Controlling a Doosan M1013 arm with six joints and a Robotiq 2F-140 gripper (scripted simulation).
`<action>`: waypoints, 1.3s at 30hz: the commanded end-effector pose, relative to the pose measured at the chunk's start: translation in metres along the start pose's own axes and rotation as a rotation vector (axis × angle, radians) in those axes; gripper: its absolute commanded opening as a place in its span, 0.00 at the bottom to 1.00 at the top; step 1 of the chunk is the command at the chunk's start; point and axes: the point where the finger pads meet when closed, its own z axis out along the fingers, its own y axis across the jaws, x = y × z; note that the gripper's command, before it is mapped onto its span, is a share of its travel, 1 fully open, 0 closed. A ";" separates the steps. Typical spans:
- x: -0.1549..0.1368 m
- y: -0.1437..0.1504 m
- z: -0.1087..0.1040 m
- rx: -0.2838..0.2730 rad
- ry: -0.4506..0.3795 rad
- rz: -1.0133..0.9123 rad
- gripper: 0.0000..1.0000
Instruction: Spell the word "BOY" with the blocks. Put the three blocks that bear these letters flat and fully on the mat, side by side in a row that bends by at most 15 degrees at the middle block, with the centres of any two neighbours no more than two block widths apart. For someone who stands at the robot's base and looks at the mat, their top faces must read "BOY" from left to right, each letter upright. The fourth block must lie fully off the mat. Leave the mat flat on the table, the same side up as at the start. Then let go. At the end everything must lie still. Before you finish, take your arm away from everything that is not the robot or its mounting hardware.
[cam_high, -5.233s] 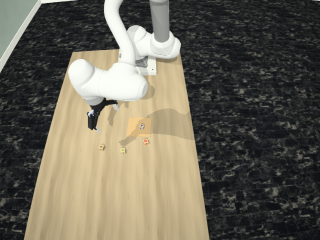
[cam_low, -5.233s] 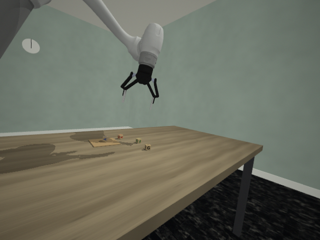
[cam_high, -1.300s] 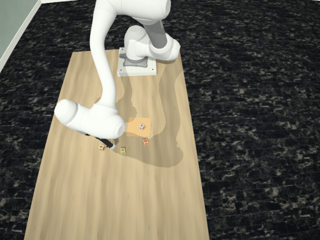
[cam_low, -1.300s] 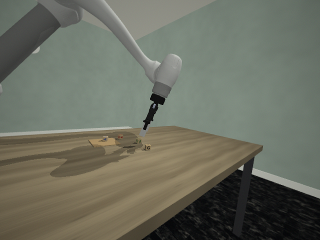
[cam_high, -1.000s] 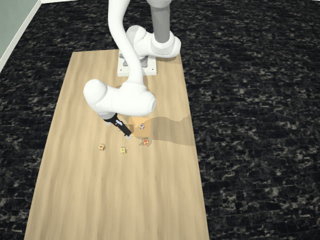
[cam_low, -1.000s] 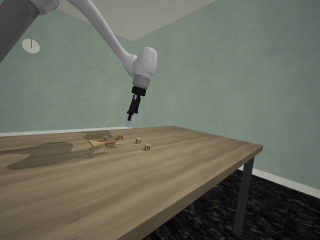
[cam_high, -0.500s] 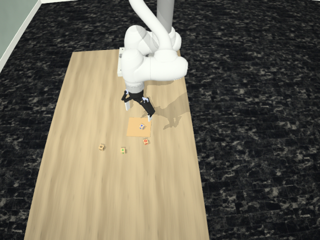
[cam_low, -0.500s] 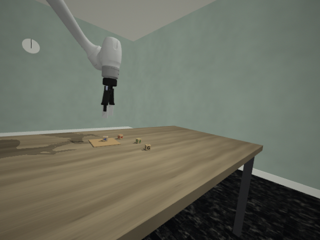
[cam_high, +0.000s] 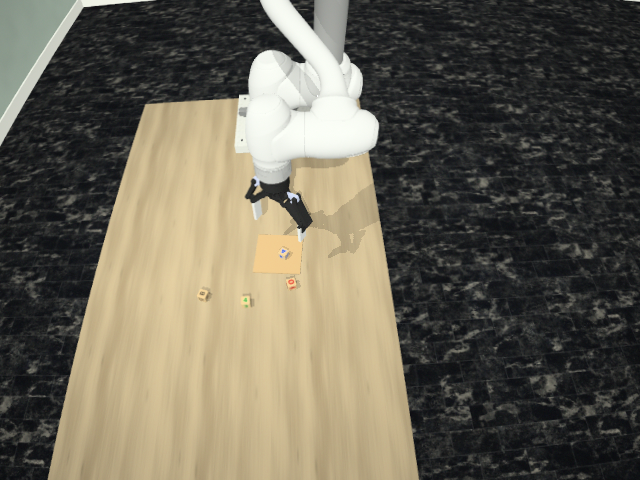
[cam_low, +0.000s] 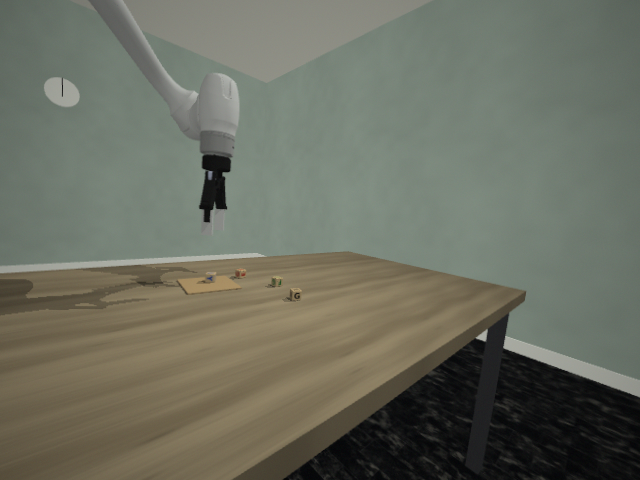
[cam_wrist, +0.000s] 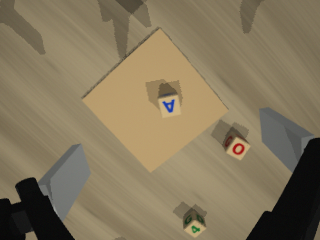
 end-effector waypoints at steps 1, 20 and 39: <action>0.003 0.000 0.001 -0.001 -0.004 0.030 1.00; 0.002 0.000 0.013 -0.002 -0.003 0.567 1.00; 0.002 0.000 0.024 -0.002 -0.002 1.072 1.00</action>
